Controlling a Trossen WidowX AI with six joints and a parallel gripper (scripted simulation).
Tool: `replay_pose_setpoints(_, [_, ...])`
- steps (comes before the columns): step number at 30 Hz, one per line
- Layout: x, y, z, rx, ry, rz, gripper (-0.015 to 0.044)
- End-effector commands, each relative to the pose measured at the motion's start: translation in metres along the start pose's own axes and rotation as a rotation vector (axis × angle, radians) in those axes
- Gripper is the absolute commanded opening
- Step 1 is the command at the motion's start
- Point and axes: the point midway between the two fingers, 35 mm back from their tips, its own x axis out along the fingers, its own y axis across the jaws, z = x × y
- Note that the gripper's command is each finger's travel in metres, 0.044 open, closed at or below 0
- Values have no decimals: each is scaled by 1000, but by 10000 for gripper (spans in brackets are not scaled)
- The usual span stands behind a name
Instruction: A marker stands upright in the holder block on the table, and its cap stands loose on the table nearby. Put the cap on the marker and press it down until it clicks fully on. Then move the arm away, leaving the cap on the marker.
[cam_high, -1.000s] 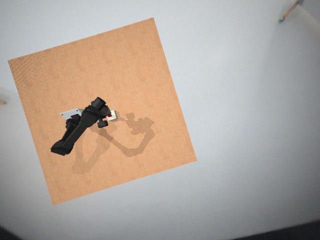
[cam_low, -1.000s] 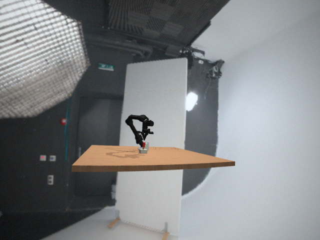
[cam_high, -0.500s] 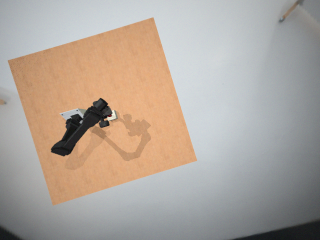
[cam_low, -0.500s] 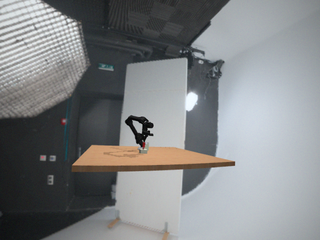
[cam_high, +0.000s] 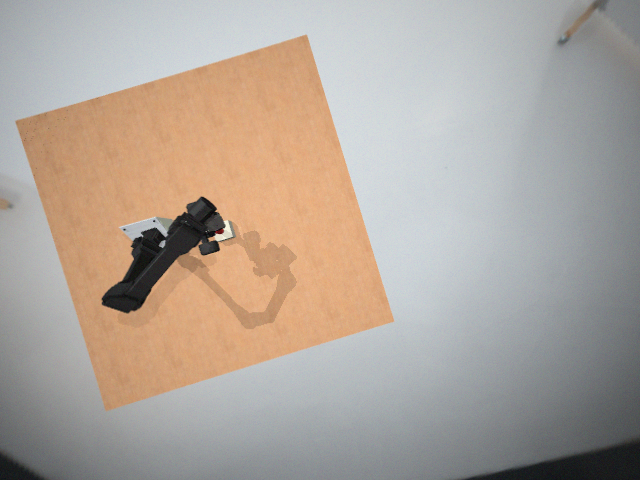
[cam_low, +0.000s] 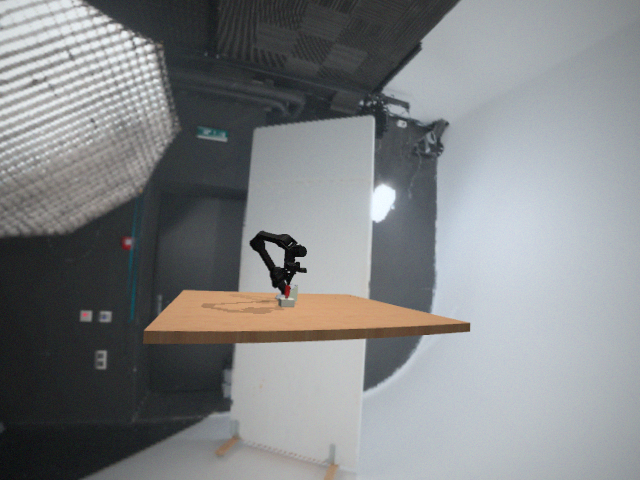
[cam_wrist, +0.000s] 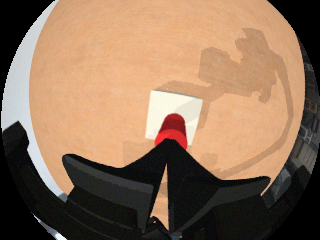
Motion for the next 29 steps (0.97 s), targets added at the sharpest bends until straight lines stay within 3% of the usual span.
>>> replay_pose_setpoints(1, [-20, 1, 2, -4, -27, 14, 0])
replay_pose_setpoints(5, [-79, 0, -1, -29, -99, 52, 0])
replay_pose_setpoints(9, [-88, 0, -2, -33, -110, 59, 0])
replay_pose_setpoints(25, [-88, 0, -2, -33, -110, 59, 420])
replay_pose_setpoints(29, [-88, 0, -2, -33, -110, 59, 440])
